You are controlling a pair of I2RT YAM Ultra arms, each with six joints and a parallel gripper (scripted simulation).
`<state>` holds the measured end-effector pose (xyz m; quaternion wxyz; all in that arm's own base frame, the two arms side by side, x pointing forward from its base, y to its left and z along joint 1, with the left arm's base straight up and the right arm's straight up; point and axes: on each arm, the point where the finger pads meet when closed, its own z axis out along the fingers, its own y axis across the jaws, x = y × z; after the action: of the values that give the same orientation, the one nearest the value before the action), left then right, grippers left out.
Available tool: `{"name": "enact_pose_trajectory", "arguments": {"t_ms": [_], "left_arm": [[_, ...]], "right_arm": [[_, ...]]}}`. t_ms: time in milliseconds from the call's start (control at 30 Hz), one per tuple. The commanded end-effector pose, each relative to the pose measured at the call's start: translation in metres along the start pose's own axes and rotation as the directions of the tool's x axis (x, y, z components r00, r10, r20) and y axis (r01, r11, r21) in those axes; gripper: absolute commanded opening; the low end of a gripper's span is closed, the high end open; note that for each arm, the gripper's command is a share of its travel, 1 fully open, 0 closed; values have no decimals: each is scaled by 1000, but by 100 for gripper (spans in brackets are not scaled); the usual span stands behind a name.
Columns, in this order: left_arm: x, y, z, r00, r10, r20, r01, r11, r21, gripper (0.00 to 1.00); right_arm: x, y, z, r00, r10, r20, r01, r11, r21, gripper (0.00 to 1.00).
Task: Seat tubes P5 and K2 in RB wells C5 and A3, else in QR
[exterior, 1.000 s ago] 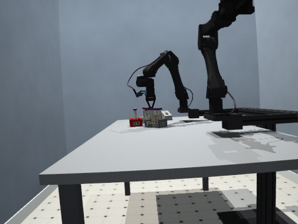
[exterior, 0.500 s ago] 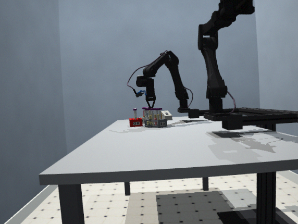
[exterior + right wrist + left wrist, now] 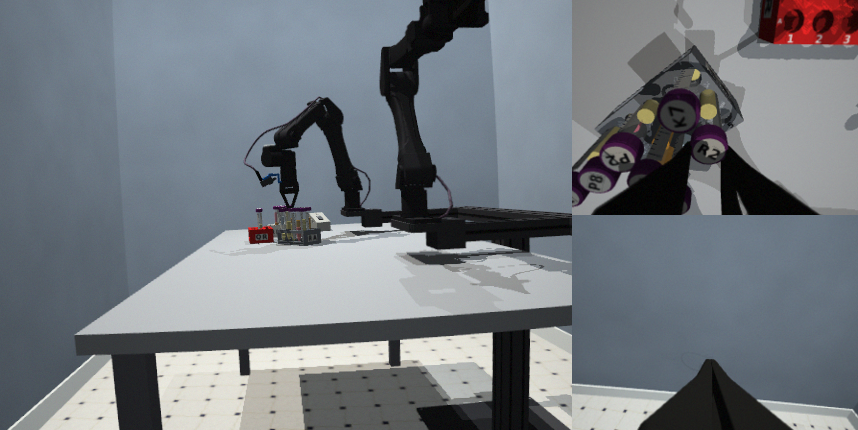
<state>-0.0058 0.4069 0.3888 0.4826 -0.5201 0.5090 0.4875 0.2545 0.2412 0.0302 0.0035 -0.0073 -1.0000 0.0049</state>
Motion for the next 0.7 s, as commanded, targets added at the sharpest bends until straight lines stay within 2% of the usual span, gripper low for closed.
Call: {"name": "enact_pose_trajectory", "arguments": {"t_ms": [0, 333, 367, 667], "left_arm": [[-26, 2, -11, 998, 6, 59, -6, 1000, 0, 0], [-26, 2, -11, 998, 6, 59, -6, 1000, 0, 0], [-26, 2, -11, 998, 6, 59, -6, 1000, 0, 0], [-26, 2, -11, 998, 6, 59, -6, 1000, 0, 0]], "right_arm": [[-2, 4, -4, 1000, -4, 13, 4, 1000, -16, 0], [-2, 4, -4, 1000, -4, 13, 4, 1000, -16, 0], [-2, 4, -4, 1000, -4, 13, 4, 1000, -16, 24], [-2, 4, -4, 1000, -4, 13, 4, 1000, -16, 24]]}}
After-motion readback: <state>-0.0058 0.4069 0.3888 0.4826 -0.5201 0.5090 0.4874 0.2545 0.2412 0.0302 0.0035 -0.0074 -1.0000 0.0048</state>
